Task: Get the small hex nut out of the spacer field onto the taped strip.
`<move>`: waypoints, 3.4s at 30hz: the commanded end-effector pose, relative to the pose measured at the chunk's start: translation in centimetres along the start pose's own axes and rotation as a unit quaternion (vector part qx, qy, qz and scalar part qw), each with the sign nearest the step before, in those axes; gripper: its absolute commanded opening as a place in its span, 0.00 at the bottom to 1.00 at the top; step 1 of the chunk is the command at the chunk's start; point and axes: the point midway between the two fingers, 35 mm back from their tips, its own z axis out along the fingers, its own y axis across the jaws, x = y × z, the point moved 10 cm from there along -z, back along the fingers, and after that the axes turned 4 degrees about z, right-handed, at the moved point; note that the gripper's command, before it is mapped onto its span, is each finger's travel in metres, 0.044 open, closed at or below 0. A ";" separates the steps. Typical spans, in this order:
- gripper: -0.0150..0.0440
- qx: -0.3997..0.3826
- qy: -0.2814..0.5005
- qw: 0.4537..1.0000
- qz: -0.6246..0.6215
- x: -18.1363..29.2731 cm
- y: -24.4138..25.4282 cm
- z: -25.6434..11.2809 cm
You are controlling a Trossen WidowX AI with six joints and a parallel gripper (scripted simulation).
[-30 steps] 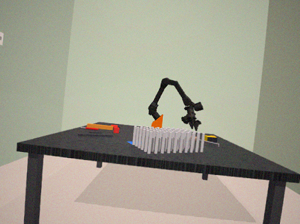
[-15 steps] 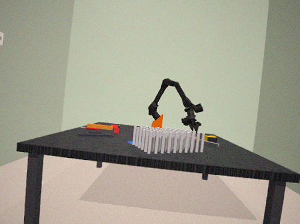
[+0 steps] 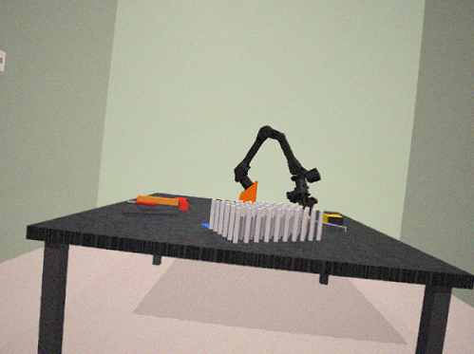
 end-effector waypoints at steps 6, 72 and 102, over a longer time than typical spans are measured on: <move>0.73 -0.003 0.001 1.000 -0.003 -0.8 -0.3 1.3; 0.25 0.008 -0.001 0.984 0.179 7.2 6.1 -12.1; 0.25 0.020 -0.014 0.766 0.642 7.5 14.3 -12.5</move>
